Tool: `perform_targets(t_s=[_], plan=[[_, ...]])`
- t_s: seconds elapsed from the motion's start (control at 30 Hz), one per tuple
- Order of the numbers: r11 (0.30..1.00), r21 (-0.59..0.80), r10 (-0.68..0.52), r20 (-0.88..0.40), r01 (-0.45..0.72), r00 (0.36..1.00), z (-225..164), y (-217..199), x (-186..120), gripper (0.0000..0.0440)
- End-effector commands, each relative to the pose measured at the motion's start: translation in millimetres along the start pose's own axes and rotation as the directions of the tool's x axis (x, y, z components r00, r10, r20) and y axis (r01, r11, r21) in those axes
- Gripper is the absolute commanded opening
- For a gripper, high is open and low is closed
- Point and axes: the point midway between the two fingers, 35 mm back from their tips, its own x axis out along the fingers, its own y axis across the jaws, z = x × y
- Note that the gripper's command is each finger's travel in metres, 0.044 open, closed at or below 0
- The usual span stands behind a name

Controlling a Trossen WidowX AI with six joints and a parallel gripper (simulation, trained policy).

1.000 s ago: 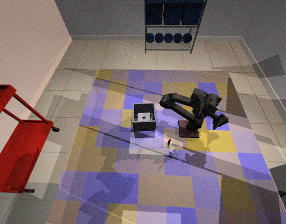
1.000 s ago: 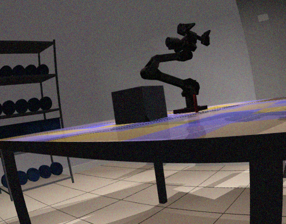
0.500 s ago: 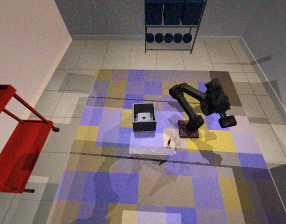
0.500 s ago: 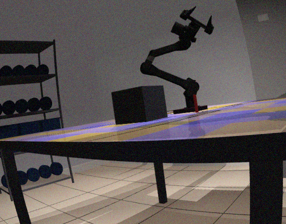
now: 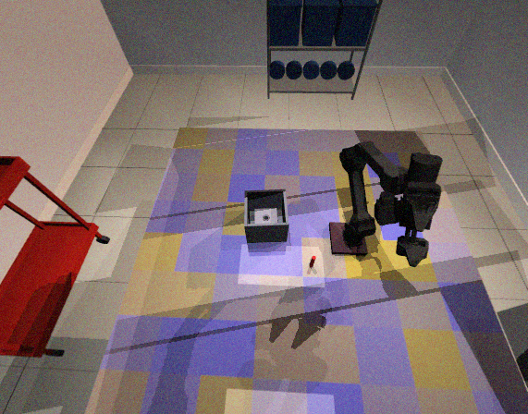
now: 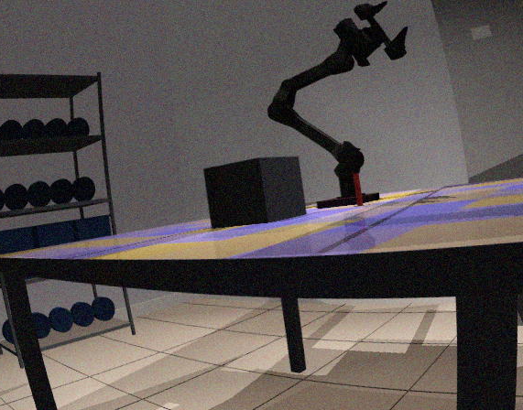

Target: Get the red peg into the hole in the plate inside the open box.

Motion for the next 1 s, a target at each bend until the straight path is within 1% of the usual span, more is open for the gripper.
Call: perform_targets(t_s=[0.0, 0.13, 0.23, 0.43, 0.67, 0.97], plan=[[0.992, -0.075, -0.101, 0.041, 0.104, 0.994, 11, -17, 17, 0.044], [0.967, -0.124, -0.209, 0.109, 0.222, 0.972, 30, -36, 29, 0.044], [0.94, -0.141, -0.287, 0.169, 0.311, 0.943, 47, -52, 35, 0.044], [0.867, -0.125, -0.432, 0.294, 0.482, 0.853, 85, -82, 38, 0.044], [0.759, -0.038, -0.577, 0.423, 0.65, 0.699, 132, -116, 28, 0.044], [0.591, 0.15, -0.728, 0.521, 0.793, 0.445, 186, -152, -2, 0.044]])
